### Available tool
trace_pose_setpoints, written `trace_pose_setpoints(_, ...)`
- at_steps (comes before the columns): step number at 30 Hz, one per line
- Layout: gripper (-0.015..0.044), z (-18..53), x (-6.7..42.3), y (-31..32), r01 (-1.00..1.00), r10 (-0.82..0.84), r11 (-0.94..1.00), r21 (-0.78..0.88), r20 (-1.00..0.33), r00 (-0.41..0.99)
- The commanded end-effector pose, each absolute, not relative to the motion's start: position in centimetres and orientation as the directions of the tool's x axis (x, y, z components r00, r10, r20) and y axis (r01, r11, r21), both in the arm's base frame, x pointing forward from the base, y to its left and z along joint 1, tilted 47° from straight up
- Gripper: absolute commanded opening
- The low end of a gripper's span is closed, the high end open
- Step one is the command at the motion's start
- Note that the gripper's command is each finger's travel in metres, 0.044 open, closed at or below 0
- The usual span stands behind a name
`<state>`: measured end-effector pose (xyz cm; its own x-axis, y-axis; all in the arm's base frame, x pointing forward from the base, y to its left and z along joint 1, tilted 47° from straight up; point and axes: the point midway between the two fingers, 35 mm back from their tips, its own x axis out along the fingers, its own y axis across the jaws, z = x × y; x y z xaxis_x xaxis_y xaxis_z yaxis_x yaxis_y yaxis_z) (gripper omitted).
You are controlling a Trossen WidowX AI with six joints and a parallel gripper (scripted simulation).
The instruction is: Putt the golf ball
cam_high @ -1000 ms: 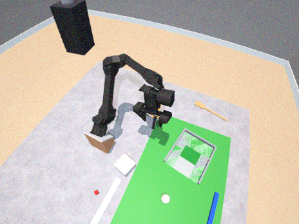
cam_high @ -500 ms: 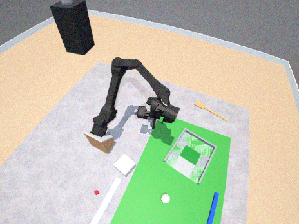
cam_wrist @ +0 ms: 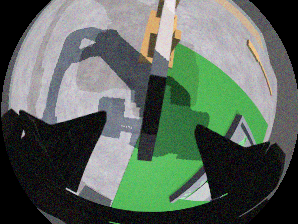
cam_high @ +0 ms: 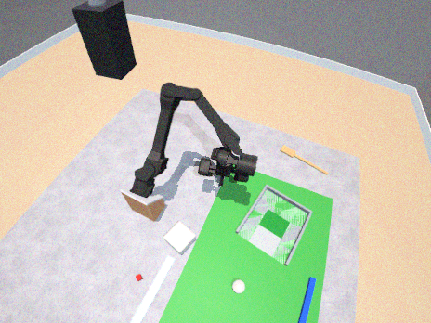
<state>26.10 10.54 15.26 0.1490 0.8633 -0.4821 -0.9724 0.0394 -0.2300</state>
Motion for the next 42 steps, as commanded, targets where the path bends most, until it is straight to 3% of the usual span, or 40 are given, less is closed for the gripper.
trace_pose_setpoints(1, 0.0440, 14.5, 26.0, 11.4, -0.974, 0.866, 0.037, -0.223, -0.480, 0.142)
trace_pose_setpoints(23, 0.0440, 12.9, 26.5, 13.0, -0.974, 0.866, 0.037, -0.223, -0.479, 0.143)
trace_pose_setpoints(38, 0.0046, 13.3, 26.5, 12.9, -0.972, 0.868, 0.037, -0.231, -0.474, 0.146)
trace_pose_setpoints(42, 0.0020, 13.3, 26.5, 12.9, -0.972, 0.868, 0.037, -0.231, -0.474, 0.146)
